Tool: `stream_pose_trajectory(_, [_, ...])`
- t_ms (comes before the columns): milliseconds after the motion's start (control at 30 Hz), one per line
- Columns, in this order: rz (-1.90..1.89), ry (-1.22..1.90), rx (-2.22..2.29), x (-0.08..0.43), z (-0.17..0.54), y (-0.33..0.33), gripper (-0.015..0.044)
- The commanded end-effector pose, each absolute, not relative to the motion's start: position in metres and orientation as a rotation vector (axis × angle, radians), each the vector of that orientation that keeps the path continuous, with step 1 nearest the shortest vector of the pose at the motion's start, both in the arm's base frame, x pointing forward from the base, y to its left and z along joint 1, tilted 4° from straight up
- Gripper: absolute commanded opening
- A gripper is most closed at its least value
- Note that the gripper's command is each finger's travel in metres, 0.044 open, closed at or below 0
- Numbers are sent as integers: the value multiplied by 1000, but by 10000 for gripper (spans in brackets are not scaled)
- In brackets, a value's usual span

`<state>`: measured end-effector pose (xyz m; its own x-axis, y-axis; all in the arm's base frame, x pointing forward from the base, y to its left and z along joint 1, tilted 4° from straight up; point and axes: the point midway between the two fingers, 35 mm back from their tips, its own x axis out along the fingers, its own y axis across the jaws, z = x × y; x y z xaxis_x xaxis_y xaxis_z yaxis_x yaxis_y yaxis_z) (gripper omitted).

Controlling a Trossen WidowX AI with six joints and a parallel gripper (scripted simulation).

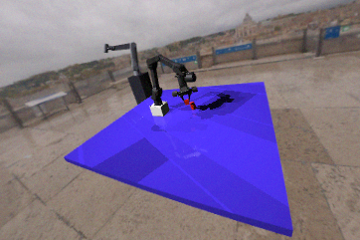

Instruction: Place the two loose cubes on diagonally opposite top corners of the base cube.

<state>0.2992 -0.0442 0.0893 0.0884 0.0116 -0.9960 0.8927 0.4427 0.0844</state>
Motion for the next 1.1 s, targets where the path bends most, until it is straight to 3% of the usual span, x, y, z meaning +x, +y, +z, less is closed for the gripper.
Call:
stream_pose_trajectory(0, [-834,1309,927,301,88,-30,105])
stream_pose_trajectory(1067, [-985,1240,1108,294,84,76,105])
